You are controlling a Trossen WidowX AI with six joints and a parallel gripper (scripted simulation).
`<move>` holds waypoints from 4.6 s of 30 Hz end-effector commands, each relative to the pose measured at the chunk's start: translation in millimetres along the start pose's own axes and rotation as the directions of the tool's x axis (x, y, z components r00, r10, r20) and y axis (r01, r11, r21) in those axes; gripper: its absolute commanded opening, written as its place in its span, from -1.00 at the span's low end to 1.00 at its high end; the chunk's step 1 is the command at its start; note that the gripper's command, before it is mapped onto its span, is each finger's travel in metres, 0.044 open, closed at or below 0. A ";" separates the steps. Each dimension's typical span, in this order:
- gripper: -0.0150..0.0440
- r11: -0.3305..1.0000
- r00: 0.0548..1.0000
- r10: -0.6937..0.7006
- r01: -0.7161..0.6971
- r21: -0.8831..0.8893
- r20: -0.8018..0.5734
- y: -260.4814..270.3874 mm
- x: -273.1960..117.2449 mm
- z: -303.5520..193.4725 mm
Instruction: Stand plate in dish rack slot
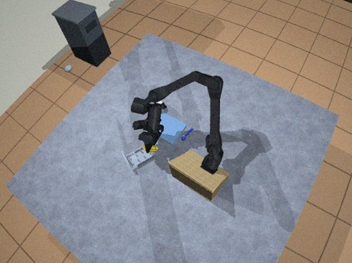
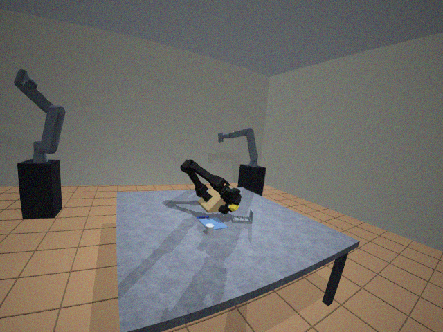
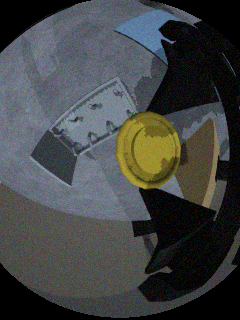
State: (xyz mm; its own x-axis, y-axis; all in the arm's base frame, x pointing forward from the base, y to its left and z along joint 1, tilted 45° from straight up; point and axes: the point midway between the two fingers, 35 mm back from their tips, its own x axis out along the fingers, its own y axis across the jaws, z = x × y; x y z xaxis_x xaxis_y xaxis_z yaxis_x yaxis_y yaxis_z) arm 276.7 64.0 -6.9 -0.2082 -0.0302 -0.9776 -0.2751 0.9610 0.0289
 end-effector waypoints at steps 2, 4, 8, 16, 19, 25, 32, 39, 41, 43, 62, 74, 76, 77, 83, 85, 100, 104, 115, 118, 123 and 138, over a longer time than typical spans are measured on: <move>-0.49 0.990 0.994 0.092 -0.087 -0.107 0.050 -4.0 7.6 -0.5; -0.49 0.983 0.990 0.124 -0.112 -0.148 0.072 -5.7 9.6 0.1; -0.49 0.961 0.976 0.183 -0.152 -0.232 0.121 -9.2 13.0 1.2; -0.49 0.898 0.930 0.288 -0.180 -0.401 0.227 -16.6 17.2 3.0; -0.49 0.870 0.908 0.322 -0.172 -0.462 0.269 -19.6 17.9 3.4; -0.49 0.810 0.854 0.380 -0.122 -0.574 0.355 -25.8 18.1 3.6; -0.49 0.736 0.779 0.431 -0.012 -0.677 0.455 -33.3 16.2 2.5; -0.49 0.660 0.692 0.466 0.143 -0.738 0.552 -41.0 12.4 -0.3; -0.49 0.638 0.665 0.473 0.194 -0.745 0.578 -43.2 11.0 -1.4; -0.49 0.615 0.637 0.479 0.247 -0.749 0.604 -45.4 9.4 -2.8; -0.49 0.525 0.529 0.491 0.455 -0.719 0.693 -53.3 2.6 -9.3; -0.49 0.528 0.532 0.486 0.454 -0.718 0.693 -43.8 12.6 2.6; -0.49 0.524 0.530 0.486 0.459 -0.717 0.695 -40.5 16.0 6.5; -0.49 0.523 0.530 0.486 0.461 -0.717 0.695 -39.6 17.0 7.6; -0.49 0.522 0.529 0.486 0.462 -0.717 0.696 -38.6 18.0 8.5; -0.49 0.520 0.528 0.486 0.466 -0.716 0.697 -35.2 21.6 11.5; -0.49 0.511 0.523 0.484 0.483 -0.712 0.702 -37.7 35.3 14.4; -0.49 0.509 0.522 0.483 0.485 -0.711 0.703 -41.2 39.3 13.9; -0.49 0.516 0.529 0.480 0.475 -0.713 0.700 -38.4 37.1 13.0; -0.31 0.512 0.528 0.481 0.479 -0.713 0.700 -38.5 37.1 13.1; 0.13 0.512 0.528 0.481 0.479 -0.713 0.700 -38.5 37.1 13.1; 0.86 0.512 0.528 0.481 0.479 -0.713 0.700 -38.5 37.1 13.1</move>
State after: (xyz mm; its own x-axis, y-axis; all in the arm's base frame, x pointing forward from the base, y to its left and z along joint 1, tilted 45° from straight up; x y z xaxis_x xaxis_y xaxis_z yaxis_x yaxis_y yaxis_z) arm 291.9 29.6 -47.0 0.4146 0.6385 -0.6484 -0.9099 0.2816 -0.3046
